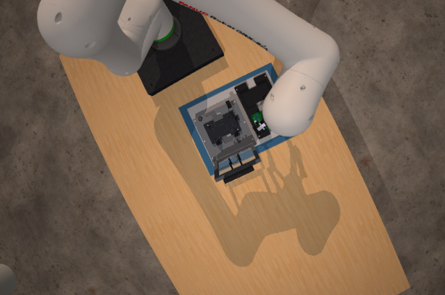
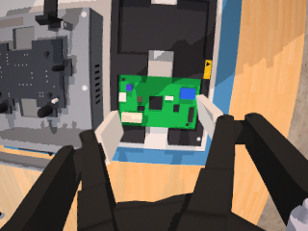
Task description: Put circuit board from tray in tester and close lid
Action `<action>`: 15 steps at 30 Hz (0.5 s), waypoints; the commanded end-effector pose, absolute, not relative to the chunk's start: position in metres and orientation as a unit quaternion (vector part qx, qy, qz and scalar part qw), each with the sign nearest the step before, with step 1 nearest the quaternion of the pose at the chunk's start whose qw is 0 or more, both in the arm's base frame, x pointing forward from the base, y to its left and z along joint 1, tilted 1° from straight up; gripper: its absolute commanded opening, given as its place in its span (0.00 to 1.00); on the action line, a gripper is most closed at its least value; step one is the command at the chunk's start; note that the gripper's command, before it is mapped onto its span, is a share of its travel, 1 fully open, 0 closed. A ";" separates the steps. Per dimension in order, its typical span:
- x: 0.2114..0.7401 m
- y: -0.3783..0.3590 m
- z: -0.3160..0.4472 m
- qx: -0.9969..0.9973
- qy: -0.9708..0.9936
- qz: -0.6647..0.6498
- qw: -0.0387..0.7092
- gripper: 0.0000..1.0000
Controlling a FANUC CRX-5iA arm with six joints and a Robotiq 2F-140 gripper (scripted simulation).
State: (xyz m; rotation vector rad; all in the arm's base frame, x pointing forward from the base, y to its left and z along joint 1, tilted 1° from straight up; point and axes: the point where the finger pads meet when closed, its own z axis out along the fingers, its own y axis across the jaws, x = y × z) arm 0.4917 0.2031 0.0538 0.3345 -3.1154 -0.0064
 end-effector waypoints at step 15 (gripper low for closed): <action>0.492 0.203 0.054 0.194 -0.981 -0.002 0.004 0.58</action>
